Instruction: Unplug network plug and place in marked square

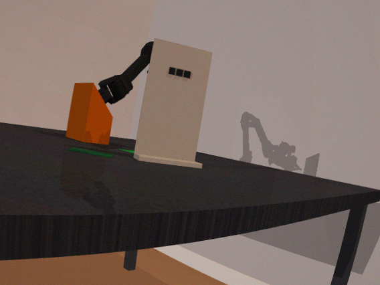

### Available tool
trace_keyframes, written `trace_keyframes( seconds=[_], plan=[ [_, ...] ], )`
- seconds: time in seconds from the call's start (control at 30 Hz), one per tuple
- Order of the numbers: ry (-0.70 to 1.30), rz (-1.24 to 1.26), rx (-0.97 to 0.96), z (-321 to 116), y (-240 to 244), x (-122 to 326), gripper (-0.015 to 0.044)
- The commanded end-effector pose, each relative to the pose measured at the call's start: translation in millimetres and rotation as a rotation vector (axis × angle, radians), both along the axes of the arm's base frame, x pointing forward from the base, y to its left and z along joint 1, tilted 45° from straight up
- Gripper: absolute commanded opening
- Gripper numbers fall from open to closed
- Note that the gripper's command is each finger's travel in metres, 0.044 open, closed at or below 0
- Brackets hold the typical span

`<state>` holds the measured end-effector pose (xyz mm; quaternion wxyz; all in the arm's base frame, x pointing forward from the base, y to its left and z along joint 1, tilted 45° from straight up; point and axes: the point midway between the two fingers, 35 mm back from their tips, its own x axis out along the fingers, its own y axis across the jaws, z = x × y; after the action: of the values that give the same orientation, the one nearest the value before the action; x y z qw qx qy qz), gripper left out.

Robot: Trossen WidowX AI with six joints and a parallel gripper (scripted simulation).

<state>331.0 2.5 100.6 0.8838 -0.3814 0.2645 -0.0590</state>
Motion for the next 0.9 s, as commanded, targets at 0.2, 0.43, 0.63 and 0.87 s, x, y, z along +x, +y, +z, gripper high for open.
trace_keyframes(
  seconds=[0.2, 0.43, 0.63, 0.87],
  plan=[
    [-0.007, -0.005, 0.002, 2.7, -0.3, -4.7, 0.0],
    [-0.006, -0.005, 0.002, 3.3, -0.1, -7.6, 0.0],
    [0.0, 0.0, 0.0, 5.1, -1.9, -7.3, 0.0],
    [-0.001, -0.002, 0.001, 22.5, -13.4, -9.6, 0.0]
  ],
)
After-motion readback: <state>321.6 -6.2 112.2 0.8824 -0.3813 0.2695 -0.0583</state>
